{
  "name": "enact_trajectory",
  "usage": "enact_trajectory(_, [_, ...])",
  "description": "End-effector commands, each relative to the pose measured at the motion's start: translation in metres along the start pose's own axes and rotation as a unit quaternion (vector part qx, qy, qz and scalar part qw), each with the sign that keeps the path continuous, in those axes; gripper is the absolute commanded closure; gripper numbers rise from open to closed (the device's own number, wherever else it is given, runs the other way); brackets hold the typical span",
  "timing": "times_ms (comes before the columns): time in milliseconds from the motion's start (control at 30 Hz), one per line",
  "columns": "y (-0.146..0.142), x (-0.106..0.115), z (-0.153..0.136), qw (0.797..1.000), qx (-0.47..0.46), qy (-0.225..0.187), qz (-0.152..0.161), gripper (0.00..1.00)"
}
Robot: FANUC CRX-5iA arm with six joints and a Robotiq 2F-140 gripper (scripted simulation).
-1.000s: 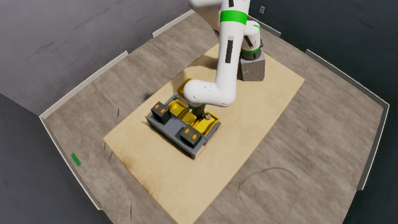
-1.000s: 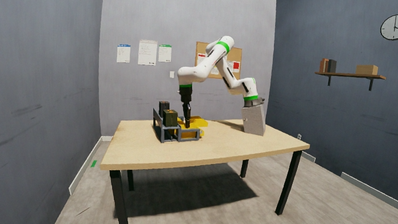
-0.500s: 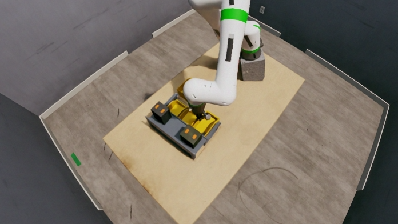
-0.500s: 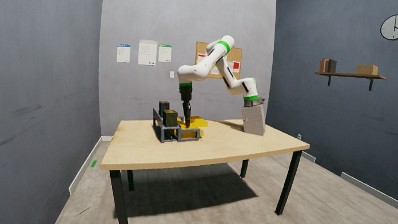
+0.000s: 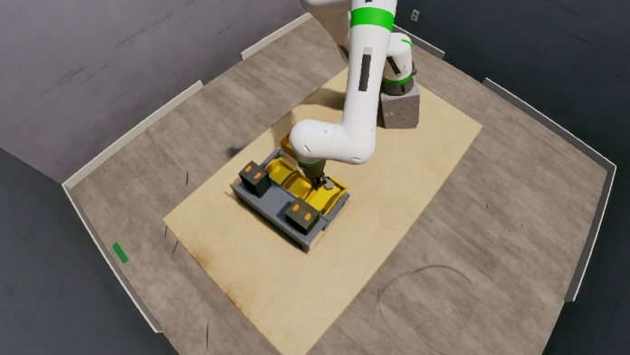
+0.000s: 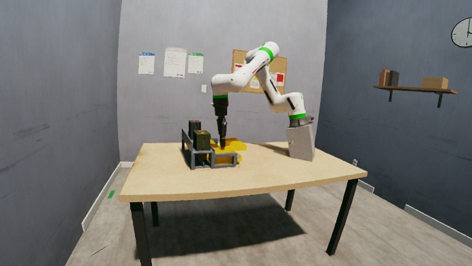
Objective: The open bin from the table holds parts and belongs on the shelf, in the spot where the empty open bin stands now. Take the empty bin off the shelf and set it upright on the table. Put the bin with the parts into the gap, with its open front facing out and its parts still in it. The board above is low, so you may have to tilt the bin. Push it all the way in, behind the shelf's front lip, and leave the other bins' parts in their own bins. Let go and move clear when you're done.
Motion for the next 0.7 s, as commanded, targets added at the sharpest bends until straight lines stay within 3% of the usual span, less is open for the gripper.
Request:
enact_trajectory(0, [0.0, 0.003, 0.0, 1.0, 0.0, -0.001, 0.0, 0.85])
enact_trajectory(667, [0.0, 0.037, 0.003, 1.0, 0.0, -0.001, 0.0, 0.85])
Point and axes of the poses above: the point where the finger pads meet when closed, its own x axis back along the fingers, its own y axis across the jaws, z = x × y, the point moved 1 cm from there along x, back along the fingers, and after that the axes turned 3 degrees about x, right-handed, at the moved point
